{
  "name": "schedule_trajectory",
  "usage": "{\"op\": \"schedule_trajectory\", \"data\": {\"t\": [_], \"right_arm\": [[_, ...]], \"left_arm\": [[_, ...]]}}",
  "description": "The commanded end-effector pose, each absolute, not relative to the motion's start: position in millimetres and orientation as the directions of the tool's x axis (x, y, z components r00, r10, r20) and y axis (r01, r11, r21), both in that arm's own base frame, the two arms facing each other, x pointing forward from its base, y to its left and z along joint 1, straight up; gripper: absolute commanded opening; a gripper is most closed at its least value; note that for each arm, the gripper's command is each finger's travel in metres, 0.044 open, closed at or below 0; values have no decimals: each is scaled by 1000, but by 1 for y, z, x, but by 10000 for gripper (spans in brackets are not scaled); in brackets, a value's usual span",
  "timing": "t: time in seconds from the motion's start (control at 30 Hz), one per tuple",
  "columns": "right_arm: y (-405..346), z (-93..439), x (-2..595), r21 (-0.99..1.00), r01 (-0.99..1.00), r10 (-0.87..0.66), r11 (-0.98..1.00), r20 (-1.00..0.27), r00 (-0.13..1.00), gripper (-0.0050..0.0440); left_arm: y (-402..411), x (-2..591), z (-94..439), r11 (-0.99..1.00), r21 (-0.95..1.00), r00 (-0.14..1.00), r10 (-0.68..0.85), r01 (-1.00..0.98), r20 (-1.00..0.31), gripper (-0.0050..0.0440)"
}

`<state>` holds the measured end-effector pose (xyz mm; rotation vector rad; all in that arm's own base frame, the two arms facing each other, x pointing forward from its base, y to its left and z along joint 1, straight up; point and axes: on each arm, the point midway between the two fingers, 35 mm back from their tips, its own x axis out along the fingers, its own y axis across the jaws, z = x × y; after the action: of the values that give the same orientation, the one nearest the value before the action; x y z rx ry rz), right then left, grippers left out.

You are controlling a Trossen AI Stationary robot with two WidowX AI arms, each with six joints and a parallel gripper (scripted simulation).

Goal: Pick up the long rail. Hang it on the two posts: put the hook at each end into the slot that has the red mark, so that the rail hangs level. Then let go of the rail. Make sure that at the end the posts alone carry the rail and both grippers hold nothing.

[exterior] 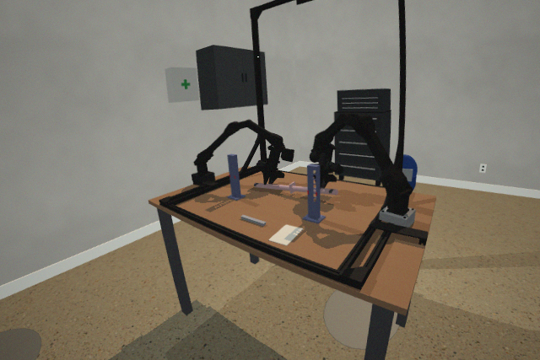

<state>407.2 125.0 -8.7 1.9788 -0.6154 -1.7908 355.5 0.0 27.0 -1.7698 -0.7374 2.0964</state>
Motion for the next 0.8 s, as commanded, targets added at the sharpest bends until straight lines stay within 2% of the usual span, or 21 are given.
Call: {"op": "schedule_trajectory", "data": {"t": [0.0, 0.07, 0.2, 0.3, 0.33, 0.4, 0.47, 0.77], "right_arm": [[119, -14, 406, 571, -49, -573, -820, -816, 79, 160], [119, -15, 406, 571, -49, -573, -820, -816, 79, 160], [119, -16, 407, 571, -49, -573, -820, -816, 79, 64], [119, -16, 407, 571, -49, -573, -820, -816, 79, 64], [119, -16, 407, 571, -49, -573, -820, -816, 79, 40], [119, -16, 407, 571, -49, -573, -820, -816, 79, 40], [119, -16, 407, 571, -49, -573, -820, -816, 79, 0], [119, -16, 407, 571, -49, -573, -820, -816, 79, 0]], "left_arm": [[1, 356, 28, -820, -564, -194, 540, 99, -819, 0], [1, 356, 28, -820, -564, -194, 540, 99, -819, 0], [1, 356, 28, -820, -564, -194, 540, 99, -819, 0], [1, 356, 28, -820, -564, -194, 540, 99, -819, 0], [1, 356, 28, -820, -564, -194, 540, 99, -819, 0], [1, 356, 28, -820, -564, -194, 540, 99, -819, 0], [1, 356, 28, -820, -564, -194, 540, 99, -819, 0], [1, 356, 28, -820, -564, -194, 540, 99, -819, 0]]}}
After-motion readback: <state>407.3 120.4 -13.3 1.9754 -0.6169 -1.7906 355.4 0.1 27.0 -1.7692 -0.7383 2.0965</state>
